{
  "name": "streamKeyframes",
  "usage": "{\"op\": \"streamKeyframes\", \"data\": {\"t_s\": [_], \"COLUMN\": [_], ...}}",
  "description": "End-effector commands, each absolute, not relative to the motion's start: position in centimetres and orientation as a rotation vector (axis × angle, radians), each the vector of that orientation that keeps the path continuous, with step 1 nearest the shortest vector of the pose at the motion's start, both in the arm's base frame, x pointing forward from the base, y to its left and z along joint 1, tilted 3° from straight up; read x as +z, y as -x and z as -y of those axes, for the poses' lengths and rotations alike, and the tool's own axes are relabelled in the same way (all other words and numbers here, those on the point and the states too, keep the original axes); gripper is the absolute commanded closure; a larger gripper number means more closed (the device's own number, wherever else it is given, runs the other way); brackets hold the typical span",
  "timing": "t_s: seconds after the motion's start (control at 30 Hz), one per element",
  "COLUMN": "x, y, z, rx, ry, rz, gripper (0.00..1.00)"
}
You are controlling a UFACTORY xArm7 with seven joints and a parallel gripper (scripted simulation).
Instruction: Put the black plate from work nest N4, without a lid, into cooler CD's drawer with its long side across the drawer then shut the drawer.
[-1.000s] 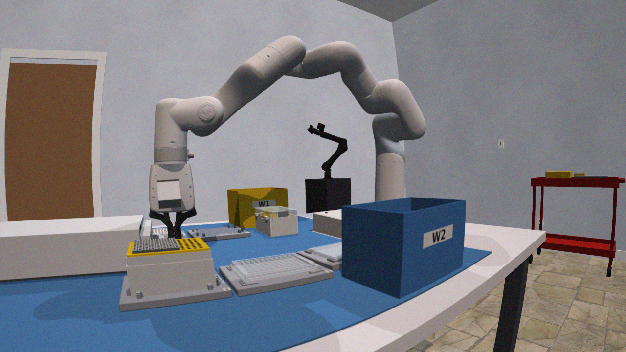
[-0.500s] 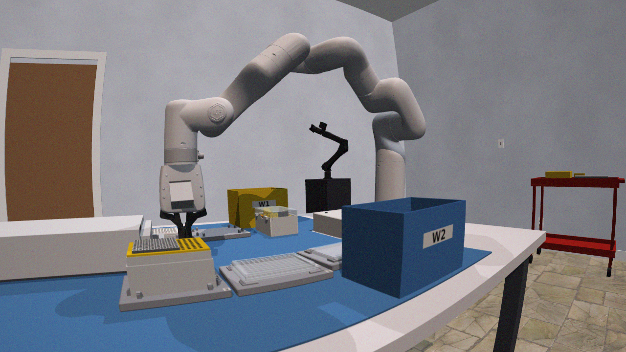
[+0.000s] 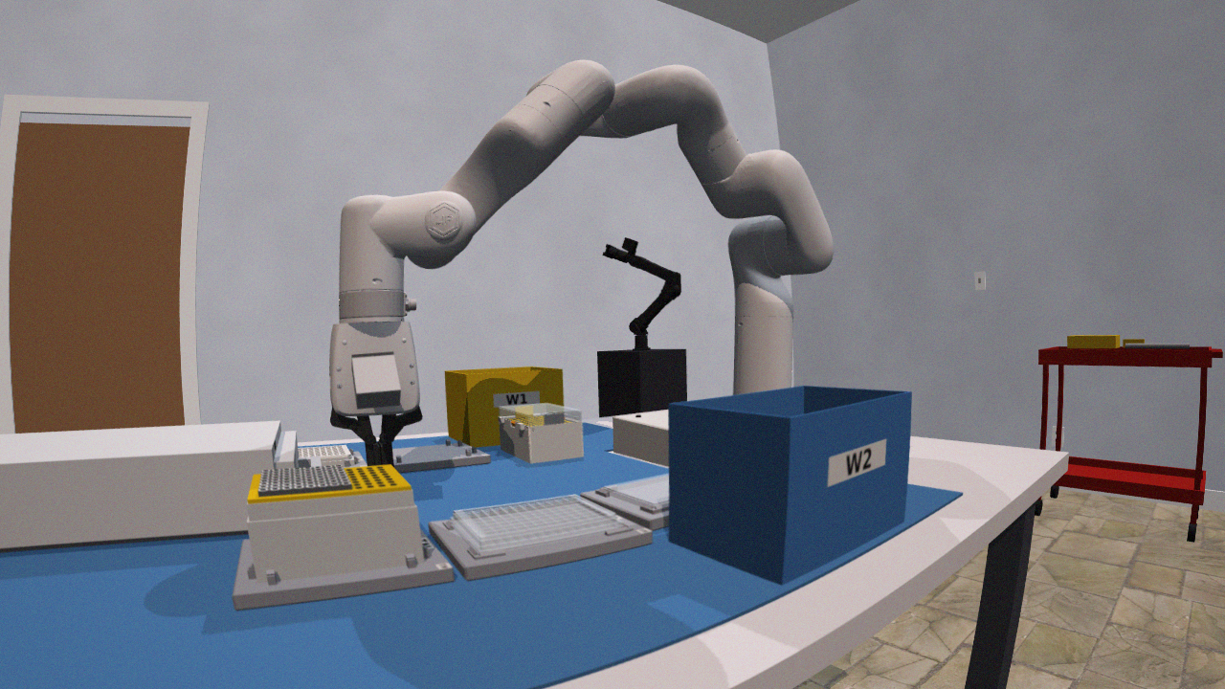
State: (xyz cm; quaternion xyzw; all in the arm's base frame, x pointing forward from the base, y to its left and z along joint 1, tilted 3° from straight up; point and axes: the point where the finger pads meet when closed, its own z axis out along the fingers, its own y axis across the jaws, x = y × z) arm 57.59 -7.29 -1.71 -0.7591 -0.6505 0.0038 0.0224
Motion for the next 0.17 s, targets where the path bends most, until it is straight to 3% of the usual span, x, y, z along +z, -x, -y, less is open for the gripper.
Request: {"op": "streamKeyframes", "data": {"t_s": [0.0,0.13], "x": [-1.47,-1.47], "y": [-57.73,-57.73], "z": [7.33,7.33], "rx": [0.006,0.006], "ry": [2.355,2.355], "rz": [2.018,2.018], "gripper": [1.00,1.00]}}
